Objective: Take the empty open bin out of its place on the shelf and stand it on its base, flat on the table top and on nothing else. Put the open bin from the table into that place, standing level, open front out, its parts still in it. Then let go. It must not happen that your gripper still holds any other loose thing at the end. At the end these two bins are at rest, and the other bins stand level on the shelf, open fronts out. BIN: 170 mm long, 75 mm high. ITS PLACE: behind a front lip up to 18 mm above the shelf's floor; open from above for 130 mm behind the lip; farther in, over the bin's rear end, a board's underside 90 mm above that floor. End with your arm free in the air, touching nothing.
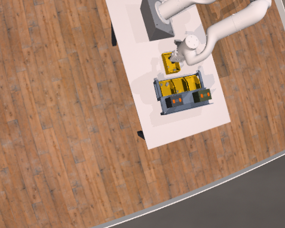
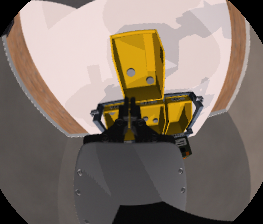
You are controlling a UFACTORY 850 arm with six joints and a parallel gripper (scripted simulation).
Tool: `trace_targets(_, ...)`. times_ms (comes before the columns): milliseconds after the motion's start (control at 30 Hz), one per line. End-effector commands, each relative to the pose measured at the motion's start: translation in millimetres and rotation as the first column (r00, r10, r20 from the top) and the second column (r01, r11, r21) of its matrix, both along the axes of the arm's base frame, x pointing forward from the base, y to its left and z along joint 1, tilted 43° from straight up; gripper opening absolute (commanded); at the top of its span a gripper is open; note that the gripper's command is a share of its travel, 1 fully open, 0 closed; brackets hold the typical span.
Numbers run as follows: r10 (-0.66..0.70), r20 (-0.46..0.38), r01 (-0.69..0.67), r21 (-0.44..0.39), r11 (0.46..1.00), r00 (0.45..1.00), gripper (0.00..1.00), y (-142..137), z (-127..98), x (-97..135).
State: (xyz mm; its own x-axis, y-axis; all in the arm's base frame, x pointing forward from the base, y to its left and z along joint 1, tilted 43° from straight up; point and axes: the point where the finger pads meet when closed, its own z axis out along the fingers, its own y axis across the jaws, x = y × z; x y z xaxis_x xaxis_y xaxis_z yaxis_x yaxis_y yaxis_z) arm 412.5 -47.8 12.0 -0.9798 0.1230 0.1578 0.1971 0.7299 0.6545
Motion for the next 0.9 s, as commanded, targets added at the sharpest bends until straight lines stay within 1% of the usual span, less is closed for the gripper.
trace_targets(0, -0.197, -0.19, 0.193, -0.04, 0.98, 0.962, 0.0, 21, 14, 27)
trace_targets(100, -0.291, -0.263, 0.284, -0.065, 0.957, 0.92, 0.0, 39, 26, 45)
trace_targets(167, -0.291, -0.263, 0.284, -0.065, 0.957, 0.92, 0.0, 39, 26, 45)
trace_targets(200, -0.376, -0.339, 0.364, -0.1, 0.926, 0.862, 0.0, 46, 30, 50)
trace_targets(267, -0.428, -0.374, 0.415, -0.118, 0.902, 0.823, 0.0, 60, 38, 62)
trace_targets(367, -0.508, -0.435, 0.493, -0.156, 0.856, 0.744, 0.0, 81, 51, 77)
trace_targets(400, -0.53, -0.457, 0.513, -0.173, 0.841, 0.714, 0.0, 81, 51, 77)
trace_targets(533, -0.617, -0.527, 0.599, -0.234, 0.766, 0.584, 0.0, 108, 67, 93)
trace_targets(667, -0.682, -0.587, 0.66, -0.306, 0.686, 0.437, 0.0, 128, 78, 103)
trace_targets(733, -0.682, -0.587, 0.66, -0.306, 0.686, 0.437, 0.0, 128, 78, 103)
trace_targets(767, -0.715, -0.62, 0.683, -0.37, 0.63, 0.323, 0.0, 131, 80, 105)
trace_targets(833, -0.73, -0.634, 0.691, -0.408, 0.596, 0.255, 0.0, 137, 84, 107)
trace_targets(867, -0.734, -0.638, 0.693, -0.421, 0.585, 0.232, 0.0, 138, 85, 108)
